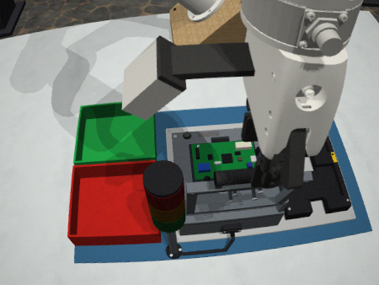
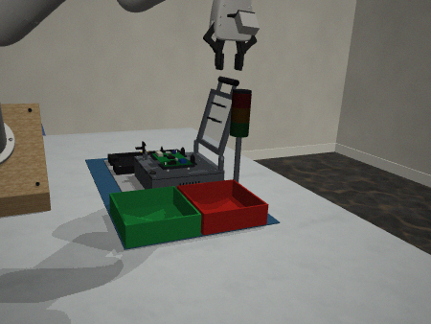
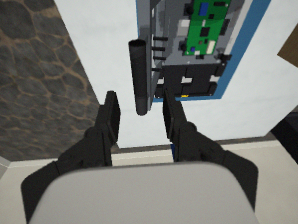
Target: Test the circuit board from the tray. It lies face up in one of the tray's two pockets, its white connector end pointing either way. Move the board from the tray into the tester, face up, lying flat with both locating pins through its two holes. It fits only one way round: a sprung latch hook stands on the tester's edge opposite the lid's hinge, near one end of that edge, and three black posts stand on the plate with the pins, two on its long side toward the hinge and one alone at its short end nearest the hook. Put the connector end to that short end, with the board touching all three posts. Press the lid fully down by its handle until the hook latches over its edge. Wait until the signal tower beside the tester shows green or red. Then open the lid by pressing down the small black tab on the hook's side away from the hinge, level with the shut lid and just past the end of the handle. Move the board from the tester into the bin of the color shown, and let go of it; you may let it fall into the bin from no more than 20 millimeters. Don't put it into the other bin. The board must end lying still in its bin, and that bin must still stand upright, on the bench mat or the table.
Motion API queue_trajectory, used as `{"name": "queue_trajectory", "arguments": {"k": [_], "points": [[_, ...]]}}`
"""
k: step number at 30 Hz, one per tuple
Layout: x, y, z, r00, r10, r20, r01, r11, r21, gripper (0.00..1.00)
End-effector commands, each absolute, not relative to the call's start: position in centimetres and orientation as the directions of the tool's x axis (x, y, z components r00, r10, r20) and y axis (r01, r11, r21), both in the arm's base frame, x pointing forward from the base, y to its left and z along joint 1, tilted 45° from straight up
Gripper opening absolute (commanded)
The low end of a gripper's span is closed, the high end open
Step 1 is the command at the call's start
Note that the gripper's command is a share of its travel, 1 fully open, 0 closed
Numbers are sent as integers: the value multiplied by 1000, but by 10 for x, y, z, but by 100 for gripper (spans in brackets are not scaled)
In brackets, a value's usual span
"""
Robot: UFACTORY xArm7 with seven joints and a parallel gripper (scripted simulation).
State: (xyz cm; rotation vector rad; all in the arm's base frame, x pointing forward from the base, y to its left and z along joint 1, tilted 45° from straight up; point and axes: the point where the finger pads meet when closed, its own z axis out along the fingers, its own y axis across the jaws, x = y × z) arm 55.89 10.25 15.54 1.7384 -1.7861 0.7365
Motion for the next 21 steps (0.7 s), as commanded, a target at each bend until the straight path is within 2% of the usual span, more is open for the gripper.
{"name": "queue_trajectory", "arguments": {"k": [1, 21], "points": [[559, 104, 156, -26, -709, 705, -1000, 17, -19, 51], [559, 93, 145, -26, -709, 705, -1000, 17, -19, 51]]}}
